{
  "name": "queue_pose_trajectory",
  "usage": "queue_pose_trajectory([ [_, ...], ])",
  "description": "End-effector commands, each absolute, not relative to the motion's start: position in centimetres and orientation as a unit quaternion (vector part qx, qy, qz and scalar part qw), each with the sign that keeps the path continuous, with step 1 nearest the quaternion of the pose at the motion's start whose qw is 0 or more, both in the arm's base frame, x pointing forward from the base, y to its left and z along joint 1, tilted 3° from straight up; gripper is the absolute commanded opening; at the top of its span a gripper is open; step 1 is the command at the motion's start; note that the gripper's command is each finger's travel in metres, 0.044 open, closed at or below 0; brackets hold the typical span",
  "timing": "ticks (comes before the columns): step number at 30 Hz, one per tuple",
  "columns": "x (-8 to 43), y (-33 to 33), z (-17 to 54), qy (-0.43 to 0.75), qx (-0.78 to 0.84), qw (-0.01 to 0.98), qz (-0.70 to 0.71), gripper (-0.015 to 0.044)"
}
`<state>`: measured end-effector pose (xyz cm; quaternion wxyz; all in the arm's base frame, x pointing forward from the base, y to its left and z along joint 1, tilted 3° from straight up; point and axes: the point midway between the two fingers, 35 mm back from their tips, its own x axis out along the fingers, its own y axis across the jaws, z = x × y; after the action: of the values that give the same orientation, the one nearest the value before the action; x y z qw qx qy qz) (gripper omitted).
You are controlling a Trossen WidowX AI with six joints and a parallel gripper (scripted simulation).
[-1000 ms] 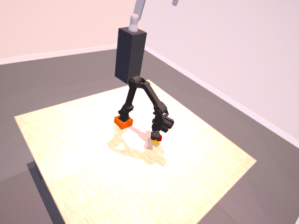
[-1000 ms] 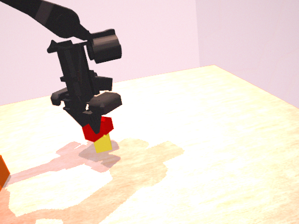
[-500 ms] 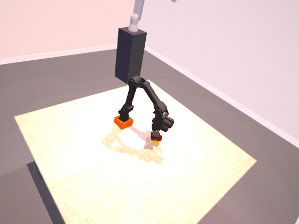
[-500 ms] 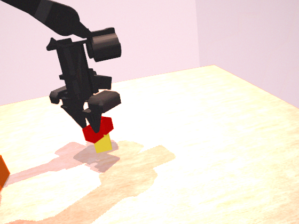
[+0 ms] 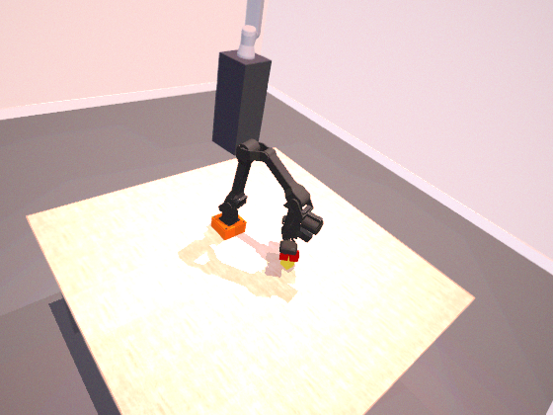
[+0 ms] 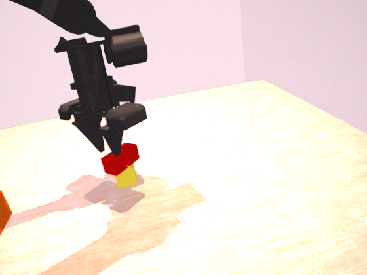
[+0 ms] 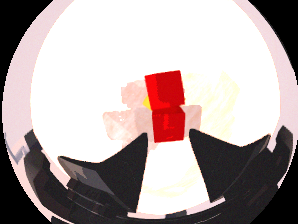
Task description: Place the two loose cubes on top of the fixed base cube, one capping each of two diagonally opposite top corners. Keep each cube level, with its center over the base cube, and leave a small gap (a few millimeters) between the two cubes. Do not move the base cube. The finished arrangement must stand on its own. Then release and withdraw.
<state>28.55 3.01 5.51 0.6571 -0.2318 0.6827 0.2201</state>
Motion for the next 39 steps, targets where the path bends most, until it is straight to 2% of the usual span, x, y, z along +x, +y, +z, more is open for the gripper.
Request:
queue_pose_trajectory([
  [1, 28.8, 3.1, 6.3, 0.678, -0.232, 0.662, 0.219, 0.0205],
  [39, 28.8, 3.1, 9.9, 0.678, -0.232, 0.662, 0.219, 0.0205],
])
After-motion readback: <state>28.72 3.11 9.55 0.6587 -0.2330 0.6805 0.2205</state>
